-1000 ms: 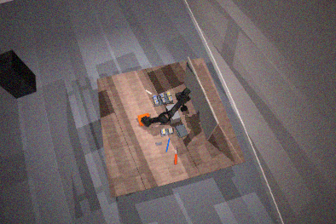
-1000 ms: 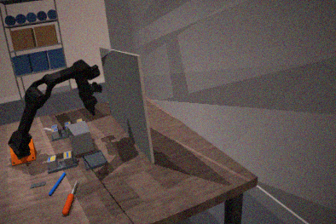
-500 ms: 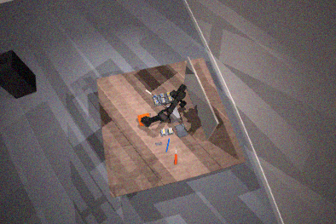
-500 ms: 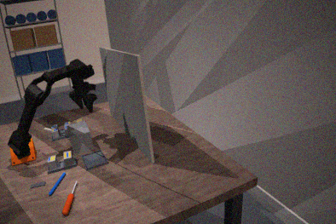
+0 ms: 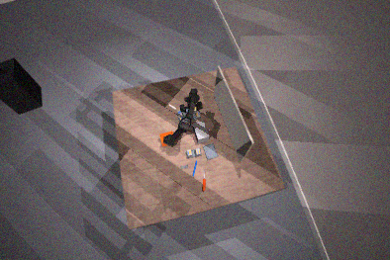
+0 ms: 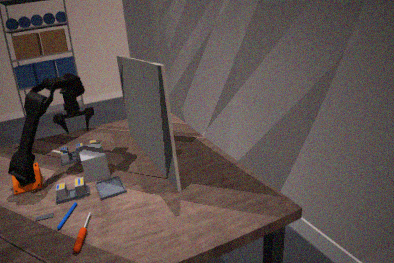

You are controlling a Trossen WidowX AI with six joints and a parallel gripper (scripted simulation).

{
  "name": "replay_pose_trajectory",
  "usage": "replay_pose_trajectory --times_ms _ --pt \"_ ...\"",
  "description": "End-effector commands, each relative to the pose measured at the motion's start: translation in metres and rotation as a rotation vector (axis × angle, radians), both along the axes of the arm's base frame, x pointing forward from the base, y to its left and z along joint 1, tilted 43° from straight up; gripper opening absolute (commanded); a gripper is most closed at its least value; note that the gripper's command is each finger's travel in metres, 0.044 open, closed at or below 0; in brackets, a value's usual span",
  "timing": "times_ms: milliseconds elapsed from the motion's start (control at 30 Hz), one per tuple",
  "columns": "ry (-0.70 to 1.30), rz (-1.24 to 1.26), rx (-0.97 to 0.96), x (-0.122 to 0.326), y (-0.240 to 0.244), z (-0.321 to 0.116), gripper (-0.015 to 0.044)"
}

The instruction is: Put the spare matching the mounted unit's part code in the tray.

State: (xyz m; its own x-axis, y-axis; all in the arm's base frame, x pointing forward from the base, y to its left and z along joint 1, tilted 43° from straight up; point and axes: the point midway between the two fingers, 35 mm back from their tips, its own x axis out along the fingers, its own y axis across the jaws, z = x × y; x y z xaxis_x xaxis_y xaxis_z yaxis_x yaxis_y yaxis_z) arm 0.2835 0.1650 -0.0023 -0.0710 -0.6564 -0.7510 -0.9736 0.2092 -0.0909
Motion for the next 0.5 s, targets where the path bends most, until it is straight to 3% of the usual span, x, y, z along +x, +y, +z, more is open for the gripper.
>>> replay_pose_trajectory --times_ms 0,167,333,467 --pt "0.076 0.068 0.002 -0.009 0.003 -0.007 0.044" --pt "0.076 0.068 0.002 -0.009 0.003 -0.007 0.044" --pt "0.076 0.068 0.001 -0.011 -0.012 -0.024 0.0309" --pt "0.076 0.068 0.001 -0.014 -0.024 -0.037 0.03"
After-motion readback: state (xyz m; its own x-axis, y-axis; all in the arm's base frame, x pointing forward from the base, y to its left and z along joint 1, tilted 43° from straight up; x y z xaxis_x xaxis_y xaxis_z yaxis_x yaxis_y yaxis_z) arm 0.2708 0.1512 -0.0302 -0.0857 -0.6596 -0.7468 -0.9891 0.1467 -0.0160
